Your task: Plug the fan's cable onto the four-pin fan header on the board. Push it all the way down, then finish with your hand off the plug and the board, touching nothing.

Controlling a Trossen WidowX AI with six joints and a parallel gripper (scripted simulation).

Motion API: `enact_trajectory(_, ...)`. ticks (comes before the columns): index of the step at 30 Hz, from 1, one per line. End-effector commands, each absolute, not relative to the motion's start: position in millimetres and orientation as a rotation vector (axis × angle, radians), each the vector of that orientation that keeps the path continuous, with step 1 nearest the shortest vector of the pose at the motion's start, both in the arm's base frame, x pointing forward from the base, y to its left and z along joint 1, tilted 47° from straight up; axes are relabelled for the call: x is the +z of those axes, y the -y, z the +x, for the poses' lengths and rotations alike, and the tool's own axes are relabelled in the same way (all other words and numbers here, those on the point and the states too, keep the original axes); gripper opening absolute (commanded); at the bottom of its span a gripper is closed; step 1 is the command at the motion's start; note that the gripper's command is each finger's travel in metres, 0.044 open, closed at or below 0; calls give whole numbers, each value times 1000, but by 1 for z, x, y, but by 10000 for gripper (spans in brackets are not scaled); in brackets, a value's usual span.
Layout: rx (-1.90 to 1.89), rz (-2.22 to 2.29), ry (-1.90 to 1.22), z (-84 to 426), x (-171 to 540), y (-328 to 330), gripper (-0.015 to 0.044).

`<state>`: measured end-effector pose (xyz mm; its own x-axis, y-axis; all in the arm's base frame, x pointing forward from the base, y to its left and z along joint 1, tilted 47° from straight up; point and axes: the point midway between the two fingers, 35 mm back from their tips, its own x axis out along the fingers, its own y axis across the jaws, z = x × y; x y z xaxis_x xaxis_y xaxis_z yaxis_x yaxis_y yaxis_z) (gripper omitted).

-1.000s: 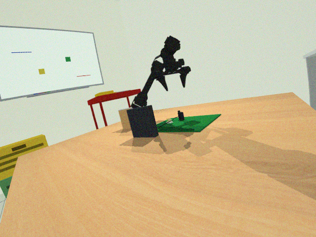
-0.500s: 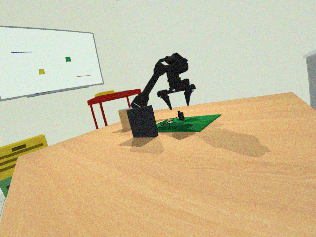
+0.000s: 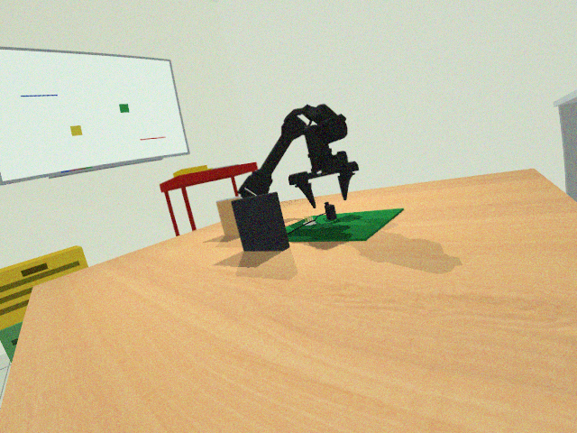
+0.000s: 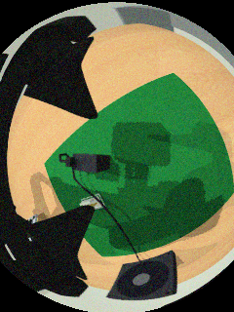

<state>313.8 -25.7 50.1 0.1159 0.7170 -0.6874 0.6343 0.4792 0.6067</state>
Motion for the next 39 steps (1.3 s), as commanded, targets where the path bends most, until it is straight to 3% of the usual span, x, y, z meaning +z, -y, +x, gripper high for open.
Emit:
enact_trajectory(1,94,1212,-1581,314,45,18,440)
enact_trajectory(22,97,1213,-1581,315,30,1,440)
enact_trajectory(39,94,1208,-1576,316,31,3,0)
